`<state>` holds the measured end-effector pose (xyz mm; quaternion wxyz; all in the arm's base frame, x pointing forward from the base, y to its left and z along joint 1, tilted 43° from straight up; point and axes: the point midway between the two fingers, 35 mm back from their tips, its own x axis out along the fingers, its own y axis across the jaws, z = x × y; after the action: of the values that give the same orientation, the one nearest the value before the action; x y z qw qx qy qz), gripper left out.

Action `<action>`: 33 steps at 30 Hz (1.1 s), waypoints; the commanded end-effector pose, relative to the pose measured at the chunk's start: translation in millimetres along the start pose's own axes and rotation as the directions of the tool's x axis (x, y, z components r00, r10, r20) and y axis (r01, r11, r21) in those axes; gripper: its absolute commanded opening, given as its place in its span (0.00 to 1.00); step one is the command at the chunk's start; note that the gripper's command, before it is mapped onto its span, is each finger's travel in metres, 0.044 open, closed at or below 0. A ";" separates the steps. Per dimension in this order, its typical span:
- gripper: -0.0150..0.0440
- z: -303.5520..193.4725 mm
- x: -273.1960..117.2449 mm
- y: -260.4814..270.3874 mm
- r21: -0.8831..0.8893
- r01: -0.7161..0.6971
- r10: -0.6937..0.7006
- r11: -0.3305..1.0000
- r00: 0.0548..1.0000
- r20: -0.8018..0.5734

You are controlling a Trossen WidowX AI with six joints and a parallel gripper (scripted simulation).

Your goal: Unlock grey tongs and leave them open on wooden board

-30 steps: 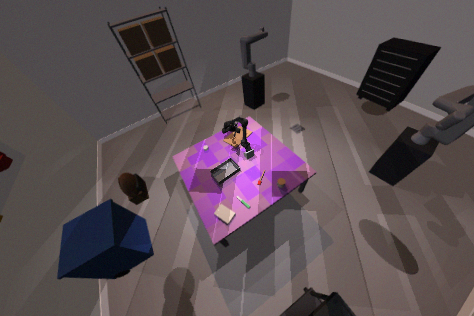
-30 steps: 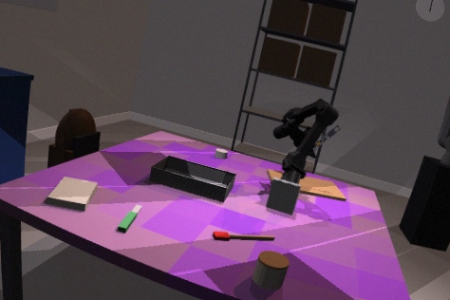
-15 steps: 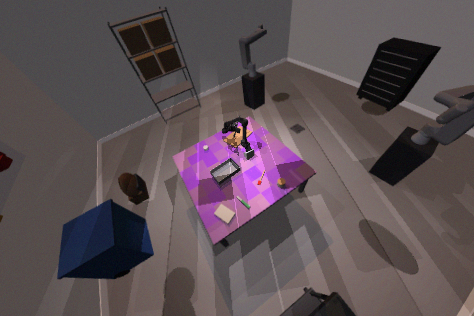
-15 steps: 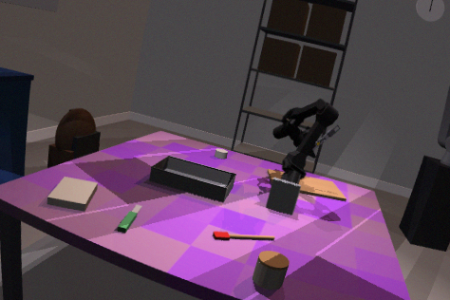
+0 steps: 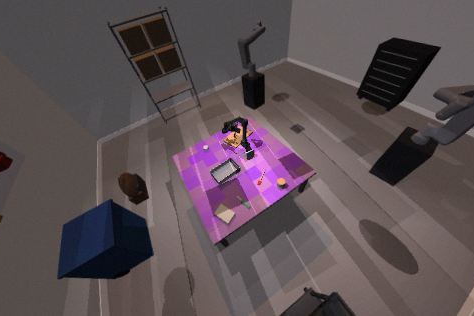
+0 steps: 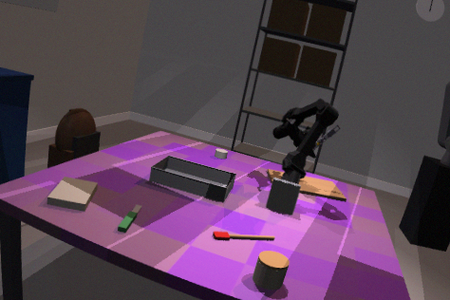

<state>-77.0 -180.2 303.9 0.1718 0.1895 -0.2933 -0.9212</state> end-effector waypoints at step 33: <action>0.00 -7.5 19.6 -46.7 -0.131 0.384 -0.403 0.914 0.829 -0.387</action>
<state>-100.2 -157.0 264.9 0.0386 0.4018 -0.1871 -0.8956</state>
